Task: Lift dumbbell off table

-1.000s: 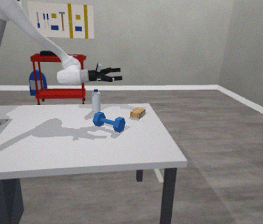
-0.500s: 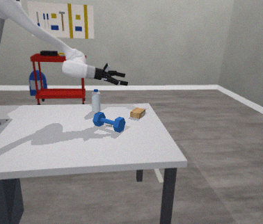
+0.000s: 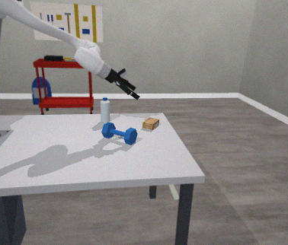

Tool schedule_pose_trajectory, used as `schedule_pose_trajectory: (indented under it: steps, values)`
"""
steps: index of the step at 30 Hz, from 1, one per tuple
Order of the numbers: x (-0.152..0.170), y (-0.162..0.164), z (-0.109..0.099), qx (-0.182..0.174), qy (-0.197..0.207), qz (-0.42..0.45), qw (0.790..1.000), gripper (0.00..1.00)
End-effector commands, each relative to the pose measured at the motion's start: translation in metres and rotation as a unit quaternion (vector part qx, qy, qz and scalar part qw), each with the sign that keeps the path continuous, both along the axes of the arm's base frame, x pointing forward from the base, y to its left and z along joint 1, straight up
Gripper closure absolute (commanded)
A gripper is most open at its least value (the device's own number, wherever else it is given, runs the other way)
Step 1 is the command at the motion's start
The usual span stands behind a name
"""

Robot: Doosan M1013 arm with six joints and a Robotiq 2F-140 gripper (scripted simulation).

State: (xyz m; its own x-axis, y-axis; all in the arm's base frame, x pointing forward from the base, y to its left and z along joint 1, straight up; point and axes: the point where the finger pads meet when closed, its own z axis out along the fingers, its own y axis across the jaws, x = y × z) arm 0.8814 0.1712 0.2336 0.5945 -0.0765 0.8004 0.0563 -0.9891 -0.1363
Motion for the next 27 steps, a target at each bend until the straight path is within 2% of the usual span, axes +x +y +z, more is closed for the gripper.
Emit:
schedule_pose_trajectory:
  steps: [1, 12, 14, 15, 27]
  values:
    - [-0.016, -0.018, -0.003, -0.013, 0.081, 0.013, 0.997, 0.00]
    - [-0.084, -0.075, 0.011, -0.042, 0.233, 0.024, 0.971, 0.00]
    - [-0.084, -0.075, 0.011, -0.042, 0.233, 0.024, 0.971, 0.00]
    - [-0.103, -0.090, 0.019, -0.049, 0.268, 0.023, 0.962, 0.00]
    - [-0.183, -0.143, 0.059, -0.067, 0.387, 0.015, 0.919, 0.00]
